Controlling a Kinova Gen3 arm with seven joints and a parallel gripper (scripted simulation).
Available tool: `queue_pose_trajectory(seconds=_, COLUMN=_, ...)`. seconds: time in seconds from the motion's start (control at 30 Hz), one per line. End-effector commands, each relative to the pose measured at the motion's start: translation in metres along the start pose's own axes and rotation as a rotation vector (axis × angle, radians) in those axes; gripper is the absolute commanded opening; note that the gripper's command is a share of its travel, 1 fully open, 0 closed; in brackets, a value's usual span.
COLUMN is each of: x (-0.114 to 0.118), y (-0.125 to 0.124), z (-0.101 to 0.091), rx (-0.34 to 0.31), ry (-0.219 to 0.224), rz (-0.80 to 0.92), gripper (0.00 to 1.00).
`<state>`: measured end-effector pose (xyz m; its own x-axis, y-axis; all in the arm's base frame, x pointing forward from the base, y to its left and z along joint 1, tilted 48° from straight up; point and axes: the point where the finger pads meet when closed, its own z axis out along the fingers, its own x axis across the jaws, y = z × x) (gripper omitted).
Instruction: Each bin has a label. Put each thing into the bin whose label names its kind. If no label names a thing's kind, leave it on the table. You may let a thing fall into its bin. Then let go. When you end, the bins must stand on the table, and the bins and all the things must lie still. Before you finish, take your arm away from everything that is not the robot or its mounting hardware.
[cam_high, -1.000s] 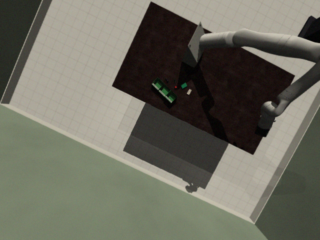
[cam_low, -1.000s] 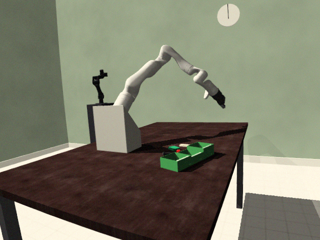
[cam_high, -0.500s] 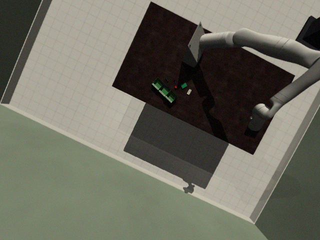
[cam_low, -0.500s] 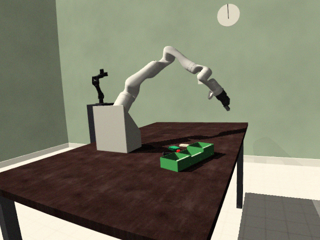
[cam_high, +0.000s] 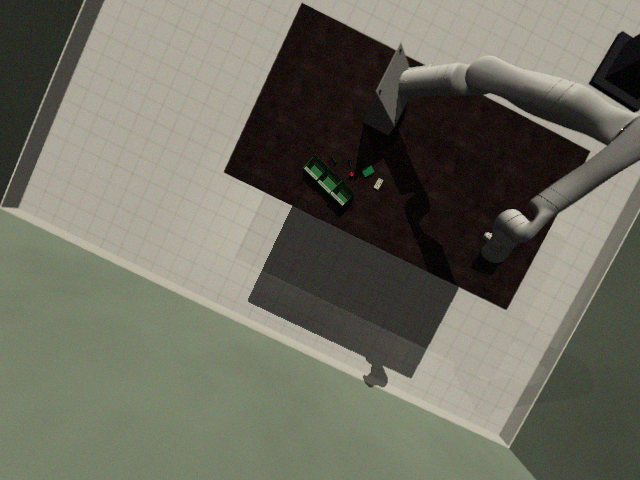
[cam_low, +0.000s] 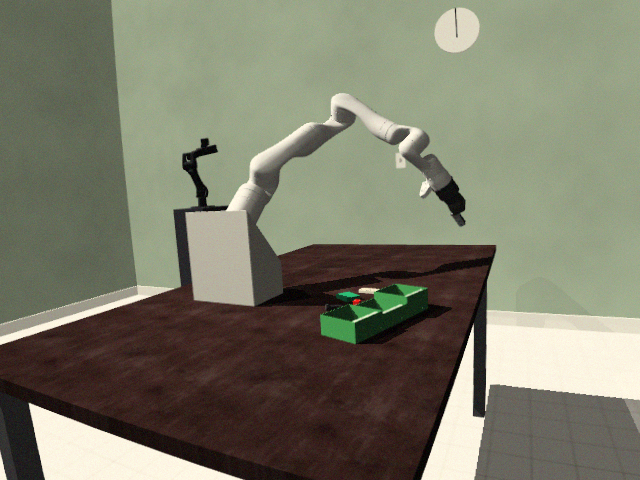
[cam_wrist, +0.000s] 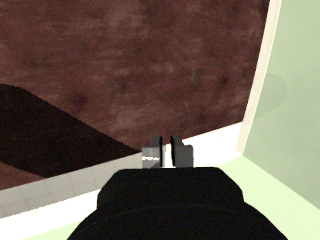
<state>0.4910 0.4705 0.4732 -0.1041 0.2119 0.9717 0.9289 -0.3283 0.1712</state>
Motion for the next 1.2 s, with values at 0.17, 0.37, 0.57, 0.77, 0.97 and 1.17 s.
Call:
queue_pose_trajectory(seconds=0.17, x=-0.028, y=0.020, z=-0.009, rx=-0.010, ry=-0.012, rz=-0.002, gripper=0.31)
queue_pose_trajectory(seconds=0.37, x=-0.067, y=0.036, z=-0.025, rx=0.001, ry=-0.064, rz=-0.035, gripper=0.31)
queue_pose_trajectory(seconds=0.57, x=-0.095, y=0.046, z=-0.038, rx=0.015, ry=-0.116, rz=-0.063, gripper=0.31)
queue_pose_trajectory(seconds=0.77, x=-0.112, y=0.052, z=-0.047, rx=0.031, ry=-0.160, rz=-0.082, gripper=0.31)
queue_pose_trajectory(seconds=0.97, x=-0.144, y=0.061, z=-0.064, rx=0.034, ry=-0.167, rz=-0.086, gripper=0.31)
queue_pose_trajectory(seconds=1.17, x=-0.179, y=0.069, z=-0.085, rx=0.056, ry=-0.216, rz=-0.103, gripper=0.31)
